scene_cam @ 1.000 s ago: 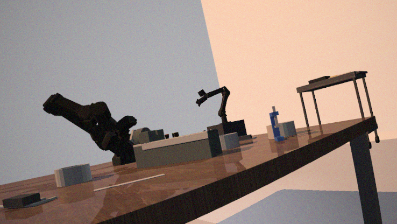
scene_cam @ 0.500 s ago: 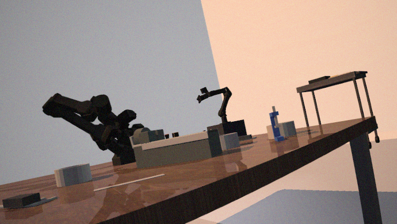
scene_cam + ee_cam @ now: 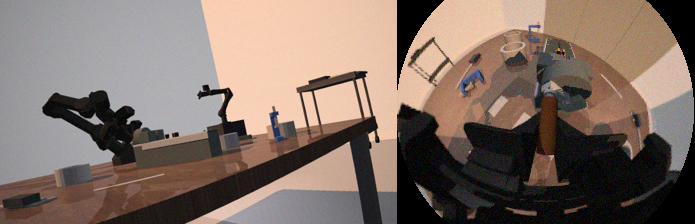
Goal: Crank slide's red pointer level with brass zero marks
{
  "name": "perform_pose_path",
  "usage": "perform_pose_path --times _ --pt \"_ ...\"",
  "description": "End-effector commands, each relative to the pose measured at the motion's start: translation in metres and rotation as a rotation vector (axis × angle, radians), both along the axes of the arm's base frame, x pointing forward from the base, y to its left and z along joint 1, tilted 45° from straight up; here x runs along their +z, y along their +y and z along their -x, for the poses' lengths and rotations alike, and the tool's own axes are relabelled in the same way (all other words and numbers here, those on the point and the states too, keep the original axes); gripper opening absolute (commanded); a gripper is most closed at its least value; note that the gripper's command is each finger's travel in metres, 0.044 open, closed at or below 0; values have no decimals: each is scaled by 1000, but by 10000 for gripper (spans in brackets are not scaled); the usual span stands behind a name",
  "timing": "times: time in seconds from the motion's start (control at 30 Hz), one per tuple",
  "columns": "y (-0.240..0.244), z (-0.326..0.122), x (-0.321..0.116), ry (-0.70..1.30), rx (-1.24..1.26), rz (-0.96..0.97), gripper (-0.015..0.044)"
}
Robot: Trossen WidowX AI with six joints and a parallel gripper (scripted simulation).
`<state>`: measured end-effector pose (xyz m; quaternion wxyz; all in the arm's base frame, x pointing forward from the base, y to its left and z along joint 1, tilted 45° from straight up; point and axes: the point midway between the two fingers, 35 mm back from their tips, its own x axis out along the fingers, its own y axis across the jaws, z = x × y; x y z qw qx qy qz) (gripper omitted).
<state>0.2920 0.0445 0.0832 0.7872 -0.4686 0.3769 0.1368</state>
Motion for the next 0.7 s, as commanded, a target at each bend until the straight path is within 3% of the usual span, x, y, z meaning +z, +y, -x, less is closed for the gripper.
perform_pose_path --times 0.0,0.67 --pt "2 -2 9 -14 4 -5 0" --pt "0 -6 18 -14 4 -5 0"
